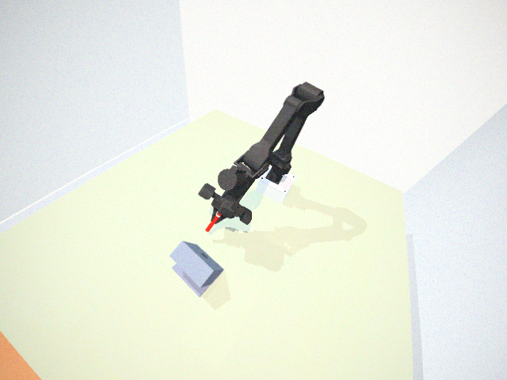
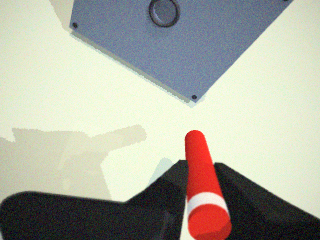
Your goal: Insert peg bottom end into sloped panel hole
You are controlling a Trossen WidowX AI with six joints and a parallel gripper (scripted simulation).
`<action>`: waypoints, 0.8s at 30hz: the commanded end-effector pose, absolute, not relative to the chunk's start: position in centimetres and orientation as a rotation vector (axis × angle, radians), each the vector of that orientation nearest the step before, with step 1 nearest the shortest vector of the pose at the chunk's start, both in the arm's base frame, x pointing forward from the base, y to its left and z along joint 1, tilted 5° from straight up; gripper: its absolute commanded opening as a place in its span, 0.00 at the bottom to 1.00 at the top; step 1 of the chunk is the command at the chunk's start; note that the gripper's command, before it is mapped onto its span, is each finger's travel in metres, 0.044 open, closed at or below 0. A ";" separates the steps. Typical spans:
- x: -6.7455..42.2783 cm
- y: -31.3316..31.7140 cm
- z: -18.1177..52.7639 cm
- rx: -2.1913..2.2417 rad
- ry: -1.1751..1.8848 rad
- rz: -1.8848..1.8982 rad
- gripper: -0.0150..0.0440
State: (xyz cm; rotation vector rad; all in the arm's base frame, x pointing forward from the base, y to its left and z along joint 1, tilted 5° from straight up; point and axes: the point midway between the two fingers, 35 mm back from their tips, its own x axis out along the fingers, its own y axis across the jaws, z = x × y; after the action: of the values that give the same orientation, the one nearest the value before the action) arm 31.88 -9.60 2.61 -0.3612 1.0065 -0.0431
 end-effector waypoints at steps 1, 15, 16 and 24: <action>31.9 -9.4 2.8 -0.354 0.982 -0.058 0.25; 31.9 -8.5 2.9 -0.328 0.911 -0.085 0.25; 31.9 -8.4 2.9 -0.326 0.906 -0.087 0.25; 31.8 -7.9 3.0 -0.310 0.865 -0.100 0.25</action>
State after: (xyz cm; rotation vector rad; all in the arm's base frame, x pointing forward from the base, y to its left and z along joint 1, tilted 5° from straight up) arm 31.79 -8.01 2.76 -0.3175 0.8849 -0.0899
